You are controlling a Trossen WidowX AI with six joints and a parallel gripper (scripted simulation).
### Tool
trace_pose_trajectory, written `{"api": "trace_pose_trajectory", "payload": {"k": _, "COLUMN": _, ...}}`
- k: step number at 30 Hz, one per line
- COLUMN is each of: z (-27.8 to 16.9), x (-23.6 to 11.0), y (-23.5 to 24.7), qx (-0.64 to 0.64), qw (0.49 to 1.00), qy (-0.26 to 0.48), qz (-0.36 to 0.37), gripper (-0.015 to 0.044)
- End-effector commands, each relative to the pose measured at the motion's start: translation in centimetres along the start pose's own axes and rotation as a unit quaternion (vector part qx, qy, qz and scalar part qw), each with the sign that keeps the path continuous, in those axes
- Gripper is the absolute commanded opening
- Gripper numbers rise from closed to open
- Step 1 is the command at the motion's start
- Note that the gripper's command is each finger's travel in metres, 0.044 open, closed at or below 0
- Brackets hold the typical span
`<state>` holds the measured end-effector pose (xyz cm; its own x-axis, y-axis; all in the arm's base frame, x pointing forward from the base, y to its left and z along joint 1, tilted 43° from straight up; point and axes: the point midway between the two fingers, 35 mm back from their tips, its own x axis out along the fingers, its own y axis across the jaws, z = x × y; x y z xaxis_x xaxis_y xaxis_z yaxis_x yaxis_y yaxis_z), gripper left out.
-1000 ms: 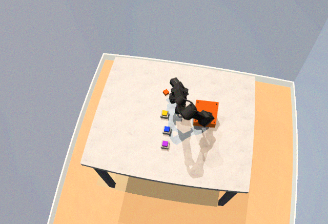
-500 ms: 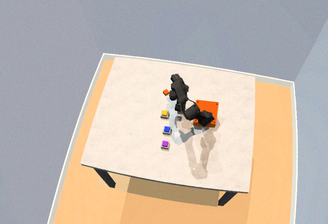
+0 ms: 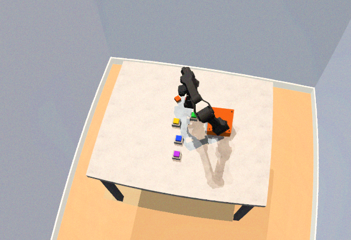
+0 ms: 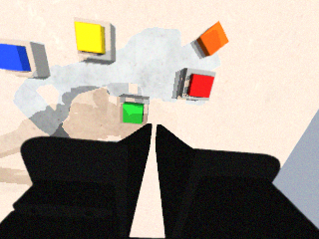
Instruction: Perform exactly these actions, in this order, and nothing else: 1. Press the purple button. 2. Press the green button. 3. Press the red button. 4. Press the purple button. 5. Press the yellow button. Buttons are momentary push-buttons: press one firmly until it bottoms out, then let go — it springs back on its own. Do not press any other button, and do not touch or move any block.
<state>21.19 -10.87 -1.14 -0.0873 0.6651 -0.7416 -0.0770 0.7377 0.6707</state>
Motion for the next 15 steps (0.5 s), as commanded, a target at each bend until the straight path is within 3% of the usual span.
{"api": "trace_pose_trajectory", "payload": {"k": 1, "z": 2.2, "x": 0.0, "y": -4.4, "qx": -0.002, "qw": 1.0, "qy": 0.001, "qz": -0.001, "gripper": 0.002}}
{"api": "trace_pose_trajectory", "payload": {"k": 4, "z": 3.3, "x": 0.3, "y": -6.8, "qx": -0.002, "qw": 1.0, "qy": 0.0, "qz": -0.002, "gripper": 0.002}}
{"api": "trace_pose_trajectory", "payload": {"k": 11, "z": 3.4, "x": 0.6, "y": -7.0, "qx": -0.002, "qw": 1.0, "qy": 0.0, "qz": -0.002, "gripper": 0.002}}
{"api": "trace_pose_trajectory", "payload": {"k": 15, "z": 3.5, "x": 5.6, "y": -7.0, "qx": -0.002, "qw": 1.0, "qy": 0.0, "qz": -0.001, "gripper": 0.002}}
